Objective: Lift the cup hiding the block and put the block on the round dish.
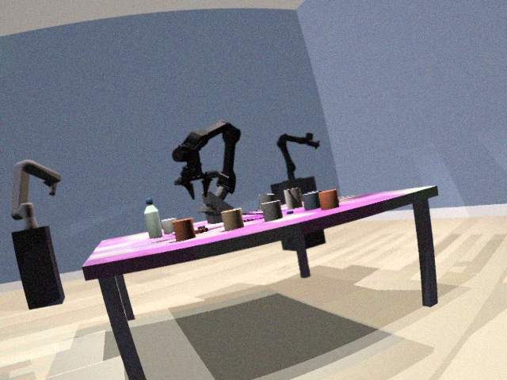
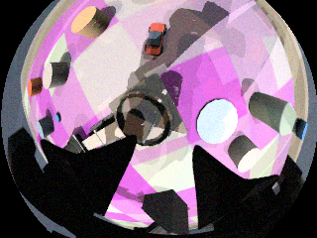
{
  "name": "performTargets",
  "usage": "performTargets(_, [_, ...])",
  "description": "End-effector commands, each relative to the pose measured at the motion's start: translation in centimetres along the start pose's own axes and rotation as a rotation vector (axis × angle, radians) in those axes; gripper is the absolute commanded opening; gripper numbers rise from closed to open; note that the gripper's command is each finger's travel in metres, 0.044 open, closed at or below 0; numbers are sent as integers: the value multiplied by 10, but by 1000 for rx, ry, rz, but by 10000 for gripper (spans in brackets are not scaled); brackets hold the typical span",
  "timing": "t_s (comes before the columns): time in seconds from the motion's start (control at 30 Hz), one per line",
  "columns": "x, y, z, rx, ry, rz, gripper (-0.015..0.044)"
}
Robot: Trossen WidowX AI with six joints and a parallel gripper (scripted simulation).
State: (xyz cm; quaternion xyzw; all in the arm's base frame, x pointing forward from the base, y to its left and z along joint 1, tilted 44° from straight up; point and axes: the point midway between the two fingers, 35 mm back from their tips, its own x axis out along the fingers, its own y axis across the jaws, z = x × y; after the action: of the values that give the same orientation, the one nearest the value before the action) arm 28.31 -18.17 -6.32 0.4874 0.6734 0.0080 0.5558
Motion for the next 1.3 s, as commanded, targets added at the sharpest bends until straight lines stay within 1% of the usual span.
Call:
performTargets(0.0, [-3,18,0,154,2,9,260])
performTargets(0.17, [-3,32,-1,275,10,13,260])
performTargets(0.4, [-2,32,-1,275,10,13,260])
performTargets(0.5, [11,32,-1,275,10,13,260])
performTargets(1.27, [44,33,-1,275,11,14,260])
